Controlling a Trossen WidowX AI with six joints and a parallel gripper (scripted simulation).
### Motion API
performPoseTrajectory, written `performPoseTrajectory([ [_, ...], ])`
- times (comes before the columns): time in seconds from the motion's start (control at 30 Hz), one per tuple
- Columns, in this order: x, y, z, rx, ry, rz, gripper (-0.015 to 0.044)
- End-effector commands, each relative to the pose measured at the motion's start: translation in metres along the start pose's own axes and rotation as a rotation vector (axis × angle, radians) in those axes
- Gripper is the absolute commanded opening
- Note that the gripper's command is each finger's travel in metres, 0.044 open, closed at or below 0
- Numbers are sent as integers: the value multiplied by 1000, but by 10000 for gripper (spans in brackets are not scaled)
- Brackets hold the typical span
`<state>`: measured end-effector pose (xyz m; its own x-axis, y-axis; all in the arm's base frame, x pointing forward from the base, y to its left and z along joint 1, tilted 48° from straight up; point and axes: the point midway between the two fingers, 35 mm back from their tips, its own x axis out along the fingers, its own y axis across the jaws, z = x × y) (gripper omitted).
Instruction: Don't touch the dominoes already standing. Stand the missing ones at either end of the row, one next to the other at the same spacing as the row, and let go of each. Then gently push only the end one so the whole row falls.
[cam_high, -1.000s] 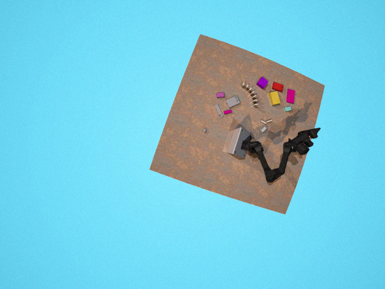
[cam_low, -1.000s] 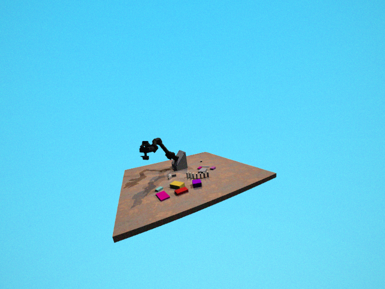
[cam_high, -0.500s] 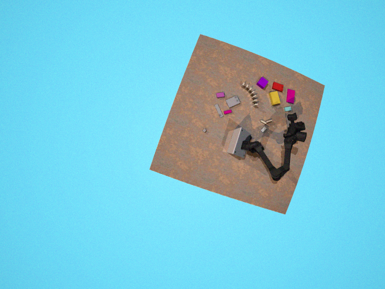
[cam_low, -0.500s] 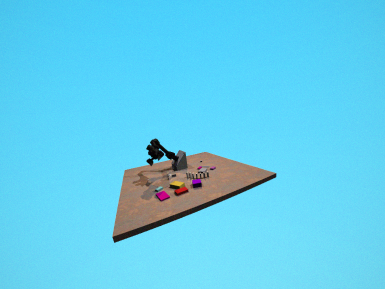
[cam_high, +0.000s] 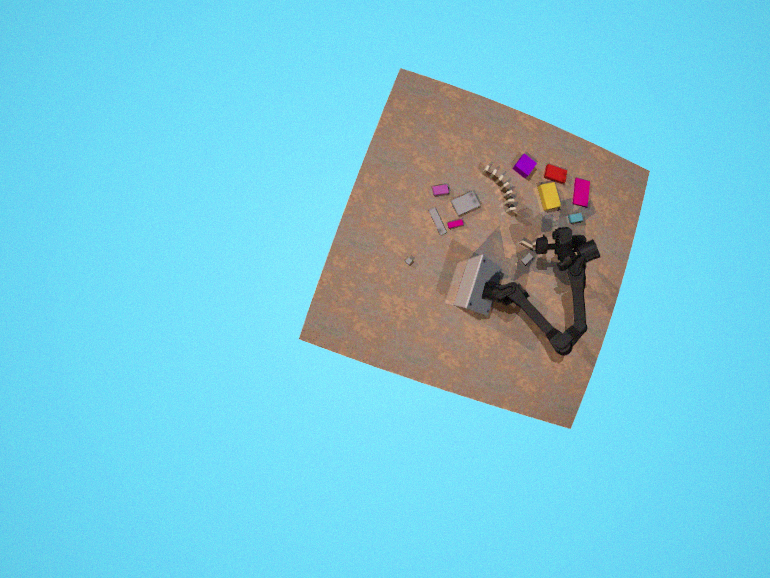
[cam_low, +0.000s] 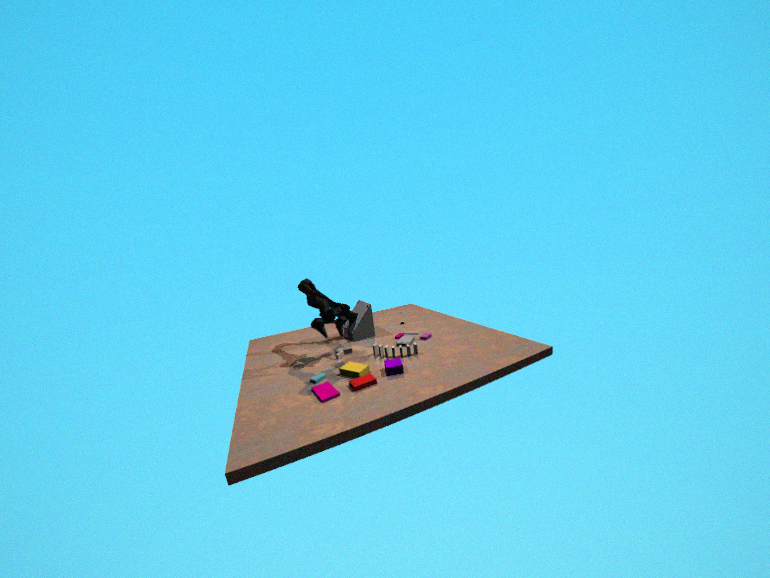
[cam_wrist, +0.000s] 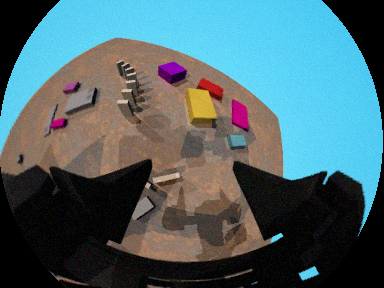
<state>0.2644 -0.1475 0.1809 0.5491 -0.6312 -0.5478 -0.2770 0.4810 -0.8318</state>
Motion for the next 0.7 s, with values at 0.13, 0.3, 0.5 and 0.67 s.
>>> performPoseTrajectory([
  [0.13,-21,85,-53,-1624,148,622,440],
  [0.3,-33,91,-66,-2042,87,804,440],
  [0.5,-34,91,-68,-2088,77,824,440],
  [0.67,-34,91,-68,-2088,77,824,440],
])
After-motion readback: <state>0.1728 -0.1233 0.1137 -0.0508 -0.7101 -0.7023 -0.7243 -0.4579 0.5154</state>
